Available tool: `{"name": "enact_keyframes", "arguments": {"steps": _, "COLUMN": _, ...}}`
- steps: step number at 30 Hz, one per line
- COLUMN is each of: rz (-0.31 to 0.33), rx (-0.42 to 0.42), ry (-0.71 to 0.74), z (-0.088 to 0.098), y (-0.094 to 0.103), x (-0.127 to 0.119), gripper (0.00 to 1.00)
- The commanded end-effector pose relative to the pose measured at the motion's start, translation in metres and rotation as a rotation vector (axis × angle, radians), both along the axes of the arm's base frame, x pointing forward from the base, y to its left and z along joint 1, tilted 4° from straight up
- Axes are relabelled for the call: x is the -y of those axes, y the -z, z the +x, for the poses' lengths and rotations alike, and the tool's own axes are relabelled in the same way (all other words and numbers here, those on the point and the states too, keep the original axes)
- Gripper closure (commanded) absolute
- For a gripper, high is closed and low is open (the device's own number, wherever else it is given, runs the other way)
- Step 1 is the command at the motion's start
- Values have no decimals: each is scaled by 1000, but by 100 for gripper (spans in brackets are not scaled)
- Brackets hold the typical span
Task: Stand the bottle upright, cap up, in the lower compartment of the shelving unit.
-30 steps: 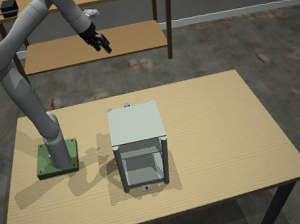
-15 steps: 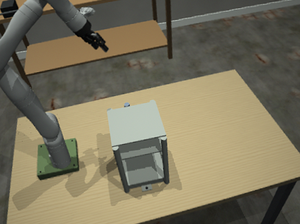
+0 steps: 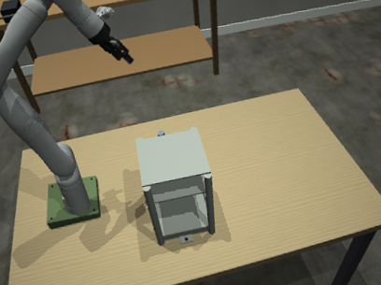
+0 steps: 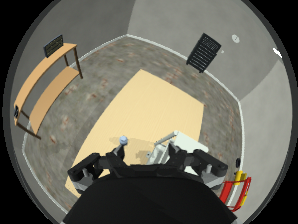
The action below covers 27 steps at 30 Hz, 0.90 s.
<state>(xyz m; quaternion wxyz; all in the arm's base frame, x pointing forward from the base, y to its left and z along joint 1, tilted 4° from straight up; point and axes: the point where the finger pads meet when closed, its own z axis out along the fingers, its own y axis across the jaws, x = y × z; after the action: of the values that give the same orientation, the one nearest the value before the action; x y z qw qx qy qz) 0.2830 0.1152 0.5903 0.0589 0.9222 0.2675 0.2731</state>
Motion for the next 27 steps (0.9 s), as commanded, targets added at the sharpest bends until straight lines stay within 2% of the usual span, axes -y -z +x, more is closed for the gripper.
{"name": "enact_keyframes", "arguments": {"steps": 1, "rz": 11, "rx": 23, "ry": 39, "z": -8, "y": -7, "x": 0, "gripper": 19}}
{"name": "enact_keyframes", "arguments": {"steps": 7, "rz": 11, "rx": 23, "ry": 39, "z": -8, "y": -7, "x": 0, "gripper": 19}}
{"name": "enact_keyframes", "arguments": {"steps": 8, "rz": 20, "rx": 44, "ry": 79, "z": -15, "y": -13, "x": -1, "gripper": 19}}
{"name": "enact_keyframes", "arguments": {"steps": 17, "rz": 20, "rx": 44, "ry": 79, "z": -15, "y": -13, "x": -1, "gripper": 19}}
{"name": "enact_keyframes", "arguments": {"steps": 18, "rz": 29, "rx": 65, "ry": 119, "z": -22, "y": -19, "x": -2, "gripper": 19}}
{"name": "enact_keyframes", "arguments": {"steps": 23, "rz": 29, "rx": 65, "ry": 119, "z": -22, "y": -19, "x": -2, "gripper": 19}}
{"name": "enact_keyframes", "arguments": {"steps": 24, "rz": 38, "rx": 87, "ry": 159, "z": -30, "y": -24, "x": -3, "gripper": 19}}
{"name": "enact_keyframes", "arguments": {"steps": 27, "rz": 38, "rx": 87, "ry": 159, "z": -30, "y": -24, "x": -3, "gripper": 19}}
